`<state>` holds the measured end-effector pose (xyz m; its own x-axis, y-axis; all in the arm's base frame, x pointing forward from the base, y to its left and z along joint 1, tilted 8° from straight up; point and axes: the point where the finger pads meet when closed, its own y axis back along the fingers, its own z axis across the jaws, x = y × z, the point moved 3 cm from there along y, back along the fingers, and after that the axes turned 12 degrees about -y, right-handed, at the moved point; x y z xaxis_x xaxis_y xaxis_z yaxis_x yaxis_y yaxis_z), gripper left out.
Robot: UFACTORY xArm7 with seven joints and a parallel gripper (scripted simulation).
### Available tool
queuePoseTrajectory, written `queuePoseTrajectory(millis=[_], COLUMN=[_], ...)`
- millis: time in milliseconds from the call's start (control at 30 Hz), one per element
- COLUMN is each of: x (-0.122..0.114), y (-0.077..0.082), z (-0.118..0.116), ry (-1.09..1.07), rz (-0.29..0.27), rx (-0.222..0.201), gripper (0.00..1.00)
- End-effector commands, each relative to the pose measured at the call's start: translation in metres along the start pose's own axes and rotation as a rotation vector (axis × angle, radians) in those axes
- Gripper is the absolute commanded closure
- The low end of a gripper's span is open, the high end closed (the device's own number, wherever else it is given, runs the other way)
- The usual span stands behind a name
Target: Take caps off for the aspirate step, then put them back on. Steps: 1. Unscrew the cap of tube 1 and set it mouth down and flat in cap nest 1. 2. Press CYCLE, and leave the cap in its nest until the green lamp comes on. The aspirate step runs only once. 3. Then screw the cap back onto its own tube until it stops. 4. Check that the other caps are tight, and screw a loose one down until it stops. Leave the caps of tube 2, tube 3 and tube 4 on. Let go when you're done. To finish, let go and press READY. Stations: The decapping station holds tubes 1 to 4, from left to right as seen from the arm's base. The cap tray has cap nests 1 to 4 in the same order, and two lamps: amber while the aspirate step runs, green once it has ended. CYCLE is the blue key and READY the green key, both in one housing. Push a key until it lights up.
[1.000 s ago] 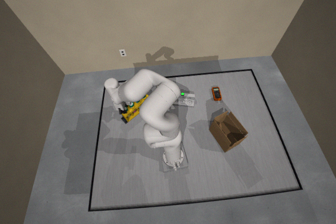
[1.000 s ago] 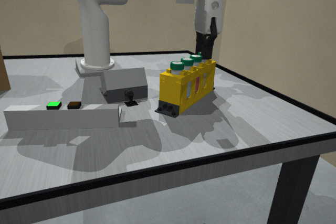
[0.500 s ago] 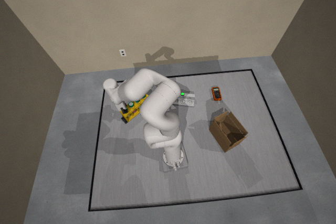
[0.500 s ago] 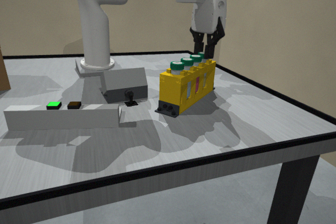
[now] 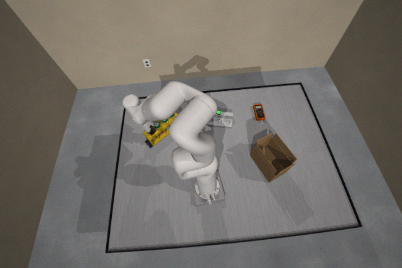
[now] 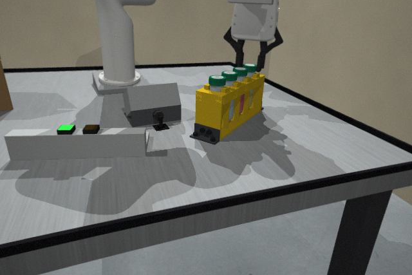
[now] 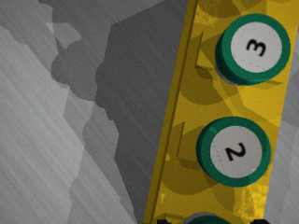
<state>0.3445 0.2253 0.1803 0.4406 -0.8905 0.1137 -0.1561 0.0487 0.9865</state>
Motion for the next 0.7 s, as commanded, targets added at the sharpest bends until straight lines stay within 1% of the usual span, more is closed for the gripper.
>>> queuePoseTrajectory(millis=[0,67,133,167,400,433,667], x=[0.0011,0.0011,0.0011,0.0012,0.0012,0.0012,0.0012], y=[0.0013,0.0013,0.0013,0.0013,0.0013,0.0013,0.0013], z=[-0.0010,-0.0010,-0.0010,-0.0010,-0.0011,-0.0011,-0.0011], ry=[0.277,0.277,0.448,0.465,0.465,0.465,0.465], rz=[-0.036,-0.036,-0.035,-0.037,-0.037,-0.037,-0.037], rx=[0.011,0.011,0.015,0.015,0.015,0.015,0.015], gripper=[0.54,0.54,0.54,0.54,0.54,1.00,1.00])
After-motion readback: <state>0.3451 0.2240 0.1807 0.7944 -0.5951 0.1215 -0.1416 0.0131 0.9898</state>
